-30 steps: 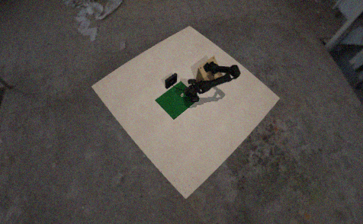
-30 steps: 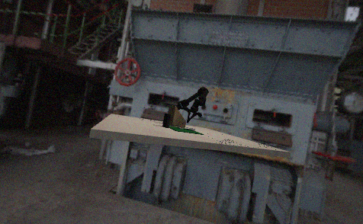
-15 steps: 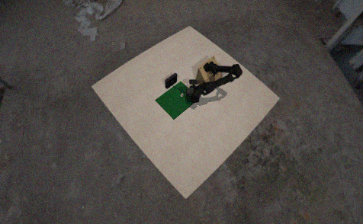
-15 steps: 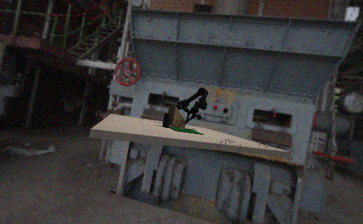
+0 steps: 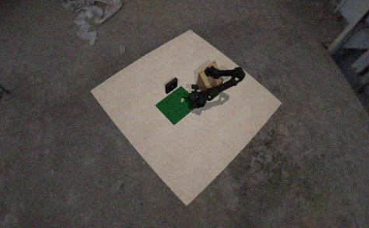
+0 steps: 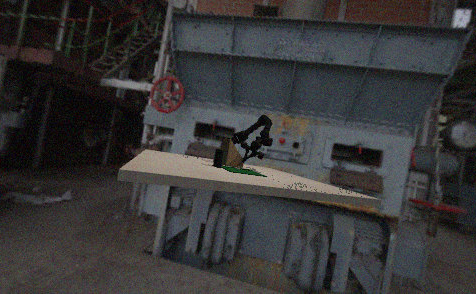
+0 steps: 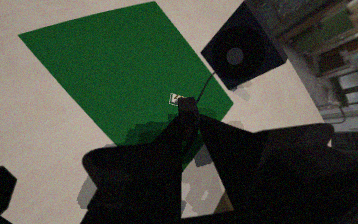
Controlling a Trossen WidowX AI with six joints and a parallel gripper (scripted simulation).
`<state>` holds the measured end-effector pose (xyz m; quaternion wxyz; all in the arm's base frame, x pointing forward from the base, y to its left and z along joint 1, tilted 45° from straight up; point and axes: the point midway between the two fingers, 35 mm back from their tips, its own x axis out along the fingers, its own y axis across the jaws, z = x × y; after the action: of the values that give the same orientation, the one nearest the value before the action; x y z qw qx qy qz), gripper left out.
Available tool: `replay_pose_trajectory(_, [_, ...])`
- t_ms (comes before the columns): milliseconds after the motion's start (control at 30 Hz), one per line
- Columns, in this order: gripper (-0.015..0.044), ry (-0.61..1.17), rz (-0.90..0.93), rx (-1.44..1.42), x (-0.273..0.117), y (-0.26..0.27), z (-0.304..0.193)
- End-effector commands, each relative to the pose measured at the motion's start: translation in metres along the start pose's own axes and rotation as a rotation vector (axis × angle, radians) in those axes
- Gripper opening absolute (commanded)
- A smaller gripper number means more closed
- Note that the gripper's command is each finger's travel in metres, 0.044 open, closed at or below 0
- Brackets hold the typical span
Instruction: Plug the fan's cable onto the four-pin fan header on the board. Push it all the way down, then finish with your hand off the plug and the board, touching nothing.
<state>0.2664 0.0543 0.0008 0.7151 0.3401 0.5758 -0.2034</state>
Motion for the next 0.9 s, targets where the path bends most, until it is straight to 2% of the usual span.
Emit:
replay_pose_trajectory(0, [0.0000,-0.061,0.001,0.012,-0.001,0.000,0.000])
replay_pose_trajectory(867, [0.0000,-0.404,0.103,0.117,-0.015,0.009,-0.003])
